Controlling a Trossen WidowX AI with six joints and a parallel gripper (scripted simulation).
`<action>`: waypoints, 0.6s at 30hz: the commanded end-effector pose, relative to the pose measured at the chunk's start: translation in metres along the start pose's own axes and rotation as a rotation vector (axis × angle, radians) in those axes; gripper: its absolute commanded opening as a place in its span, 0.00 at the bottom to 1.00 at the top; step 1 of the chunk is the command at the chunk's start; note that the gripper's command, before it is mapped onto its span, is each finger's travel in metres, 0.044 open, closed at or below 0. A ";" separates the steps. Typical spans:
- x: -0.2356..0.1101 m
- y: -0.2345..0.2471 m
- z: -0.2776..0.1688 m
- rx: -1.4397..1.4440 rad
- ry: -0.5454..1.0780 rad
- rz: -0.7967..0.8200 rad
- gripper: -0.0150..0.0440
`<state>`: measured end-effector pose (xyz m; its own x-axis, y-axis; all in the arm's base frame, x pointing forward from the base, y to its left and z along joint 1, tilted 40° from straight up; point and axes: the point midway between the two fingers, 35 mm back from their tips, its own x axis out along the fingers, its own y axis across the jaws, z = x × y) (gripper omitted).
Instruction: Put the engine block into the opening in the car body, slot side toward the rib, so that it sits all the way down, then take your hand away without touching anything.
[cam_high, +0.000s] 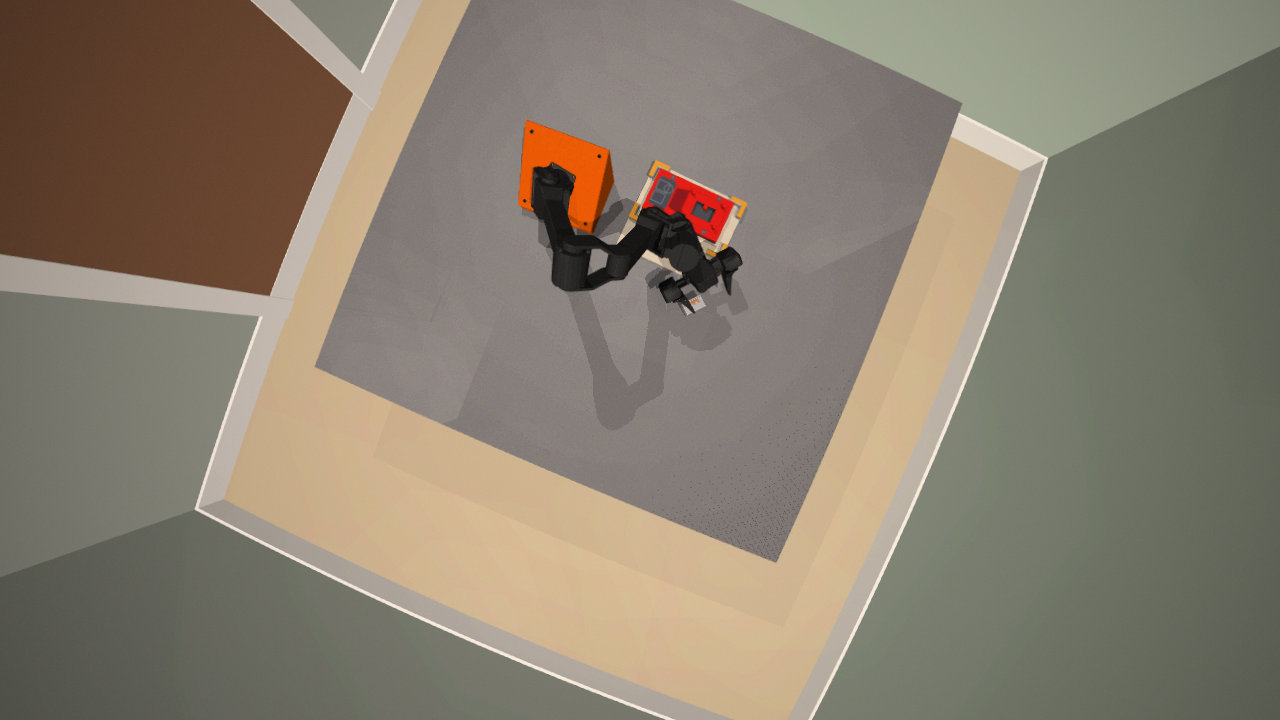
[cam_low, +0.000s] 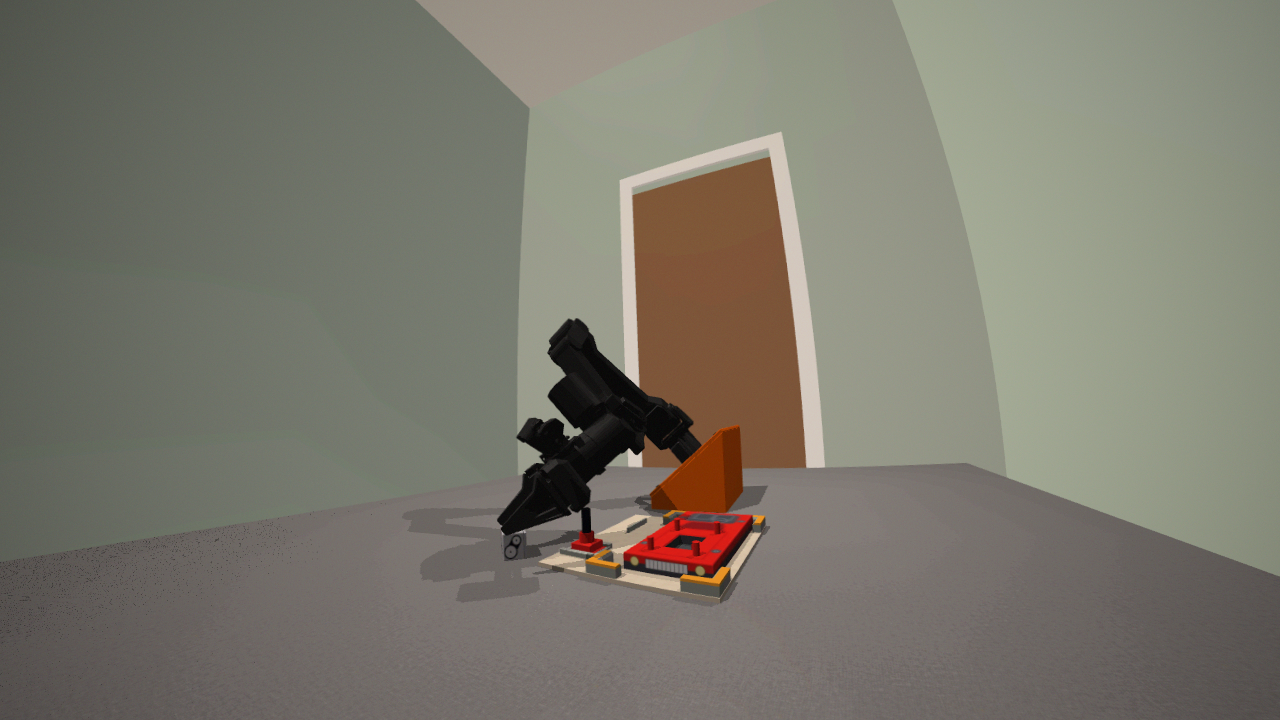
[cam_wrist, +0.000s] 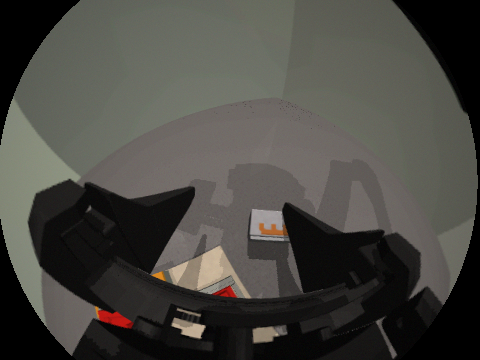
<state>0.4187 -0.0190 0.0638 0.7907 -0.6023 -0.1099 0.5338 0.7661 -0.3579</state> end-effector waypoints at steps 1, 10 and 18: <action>0.013 0.024 0.007 0.028 0.072 0.050 1.00; 0.018 0.043 0.015 -0.066 0.187 0.093 1.00; 0.024 0.051 0.015 -0.062 0.317 0.106 1.00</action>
<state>0.4630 0.0065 0.0538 0.7293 -0.5710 -0.3770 0.4290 0.8108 -0.3981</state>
